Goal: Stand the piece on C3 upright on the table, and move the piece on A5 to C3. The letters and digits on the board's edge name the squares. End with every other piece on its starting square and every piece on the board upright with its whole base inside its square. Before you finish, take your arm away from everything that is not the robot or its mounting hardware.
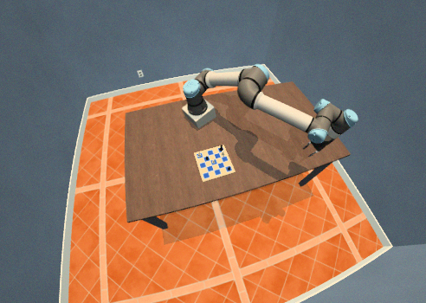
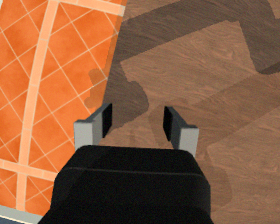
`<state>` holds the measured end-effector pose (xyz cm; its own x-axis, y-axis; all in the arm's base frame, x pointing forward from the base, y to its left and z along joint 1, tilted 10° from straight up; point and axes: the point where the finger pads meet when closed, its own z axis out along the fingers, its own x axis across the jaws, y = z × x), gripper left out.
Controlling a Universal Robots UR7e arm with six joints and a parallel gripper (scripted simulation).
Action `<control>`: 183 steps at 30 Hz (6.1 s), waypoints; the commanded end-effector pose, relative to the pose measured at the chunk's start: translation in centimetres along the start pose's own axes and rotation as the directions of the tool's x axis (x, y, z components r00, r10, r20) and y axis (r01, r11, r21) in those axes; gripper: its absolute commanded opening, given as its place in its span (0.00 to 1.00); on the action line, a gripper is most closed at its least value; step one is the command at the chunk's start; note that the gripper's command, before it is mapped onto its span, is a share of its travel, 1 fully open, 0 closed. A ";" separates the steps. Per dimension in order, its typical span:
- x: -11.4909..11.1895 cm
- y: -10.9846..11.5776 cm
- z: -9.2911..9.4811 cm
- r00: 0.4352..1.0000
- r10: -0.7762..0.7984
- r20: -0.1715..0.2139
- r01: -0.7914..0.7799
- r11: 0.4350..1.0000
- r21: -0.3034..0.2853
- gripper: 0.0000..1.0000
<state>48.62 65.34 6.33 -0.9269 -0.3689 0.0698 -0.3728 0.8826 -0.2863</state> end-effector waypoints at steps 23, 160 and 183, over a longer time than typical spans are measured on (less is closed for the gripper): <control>1.3 -34.4 16.5 0.346 0.898 -0.271 -0.763 0.437 0.476 1.00; 10.8 -50.3 12.9 -0.134 0.974 -0.184 -0.795 0.005 0.606 1.00; 16.8 -49.7 12.6 0.034 0.973 -0.226 -0.960 0.095 0.265 1.00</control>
<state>53.28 11.86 9.60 -0.3749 0.9251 -0.0596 0.8531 0.3192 -0.4127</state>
